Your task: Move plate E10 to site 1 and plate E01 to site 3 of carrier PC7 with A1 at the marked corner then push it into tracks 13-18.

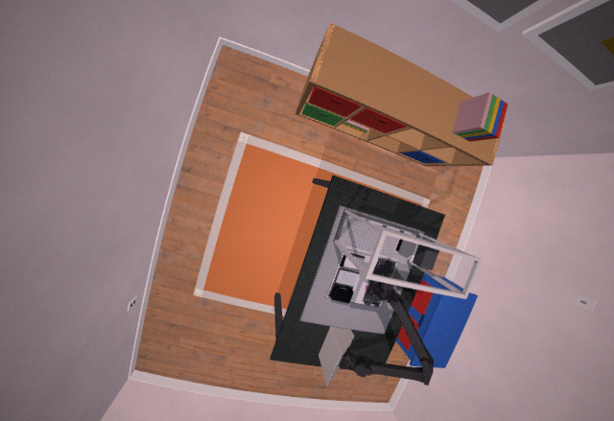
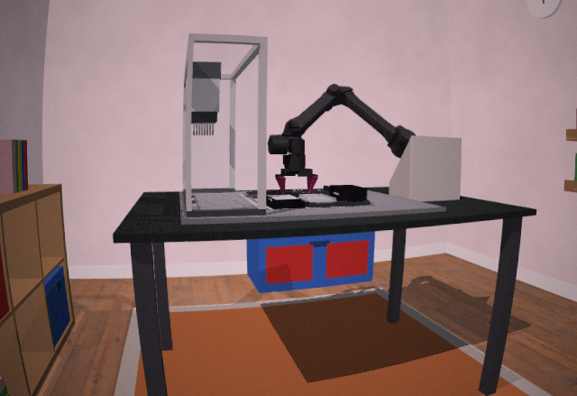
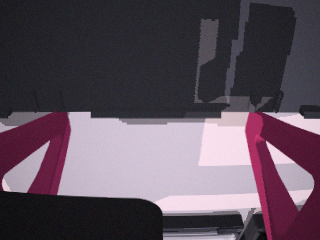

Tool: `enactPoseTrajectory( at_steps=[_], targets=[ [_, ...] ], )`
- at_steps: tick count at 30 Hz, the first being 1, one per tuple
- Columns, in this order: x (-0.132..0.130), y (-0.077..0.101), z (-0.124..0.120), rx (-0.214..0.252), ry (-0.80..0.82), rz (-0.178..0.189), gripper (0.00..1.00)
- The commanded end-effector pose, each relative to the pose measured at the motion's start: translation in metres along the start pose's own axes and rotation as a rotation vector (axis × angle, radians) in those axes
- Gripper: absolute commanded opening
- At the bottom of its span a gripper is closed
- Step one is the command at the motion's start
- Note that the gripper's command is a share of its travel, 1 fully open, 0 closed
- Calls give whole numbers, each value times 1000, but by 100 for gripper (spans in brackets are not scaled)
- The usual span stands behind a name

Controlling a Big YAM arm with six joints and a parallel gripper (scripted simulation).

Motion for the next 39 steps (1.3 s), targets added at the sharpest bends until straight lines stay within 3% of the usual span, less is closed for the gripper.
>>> enactPoseTrajectory(
  at_steps=[1,39],
  targets=[
    [10,10,29,-8,-35,18,100],
    [10,11,40,-8,-35,18,100]
  ],
)
Point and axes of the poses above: the point where the finger pads meet when closed, its own y axis back along the fingers, its own x axis across the jaws, z = x × y, the point moved 8 cm from there along y, back along the fingers, and after that the axes turned 4 degrees about -y, right-handed, at the moved point
